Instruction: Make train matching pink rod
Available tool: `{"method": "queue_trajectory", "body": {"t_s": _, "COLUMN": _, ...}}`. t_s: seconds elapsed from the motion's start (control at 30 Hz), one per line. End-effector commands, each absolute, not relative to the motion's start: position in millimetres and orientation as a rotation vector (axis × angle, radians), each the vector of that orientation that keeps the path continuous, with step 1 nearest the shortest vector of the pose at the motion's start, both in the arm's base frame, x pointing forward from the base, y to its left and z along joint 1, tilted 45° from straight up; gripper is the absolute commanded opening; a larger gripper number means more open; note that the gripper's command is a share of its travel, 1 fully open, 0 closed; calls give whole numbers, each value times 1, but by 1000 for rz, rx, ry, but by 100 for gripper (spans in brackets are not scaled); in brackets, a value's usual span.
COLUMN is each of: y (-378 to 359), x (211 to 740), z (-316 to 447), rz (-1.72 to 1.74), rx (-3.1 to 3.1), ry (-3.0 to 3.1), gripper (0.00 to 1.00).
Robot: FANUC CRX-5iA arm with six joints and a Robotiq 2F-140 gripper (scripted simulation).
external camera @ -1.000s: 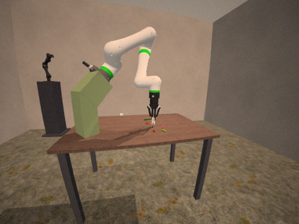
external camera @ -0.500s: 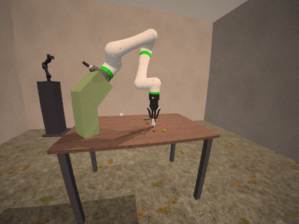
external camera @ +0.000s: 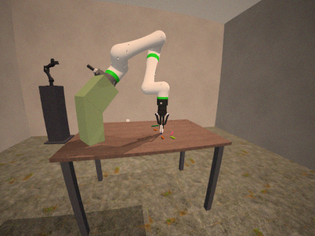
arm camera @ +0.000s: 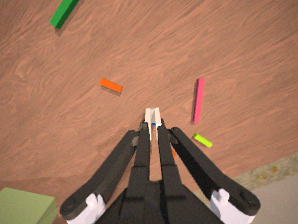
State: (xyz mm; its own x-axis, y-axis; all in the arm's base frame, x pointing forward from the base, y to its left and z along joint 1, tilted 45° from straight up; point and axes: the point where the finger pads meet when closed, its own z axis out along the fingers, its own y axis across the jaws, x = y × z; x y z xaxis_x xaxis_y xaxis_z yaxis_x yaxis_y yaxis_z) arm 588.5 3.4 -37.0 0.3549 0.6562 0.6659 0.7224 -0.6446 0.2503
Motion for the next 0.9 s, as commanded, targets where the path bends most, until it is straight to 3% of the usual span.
{"method": "queue_trajectory", "body": {"t_s": 0.0, "y": 3, "x": 589, "z": -37, "rz": -1171, "rx": -2514, "ry": -1282, "gripper": 3}}
{"method": "queue_trajectory", "body": {"t_s": 0.87, "y": 7, "x": 594, "z": -43, "rz": -1171, "rx": -2514, "ry": -1282, "gripper": 3}}
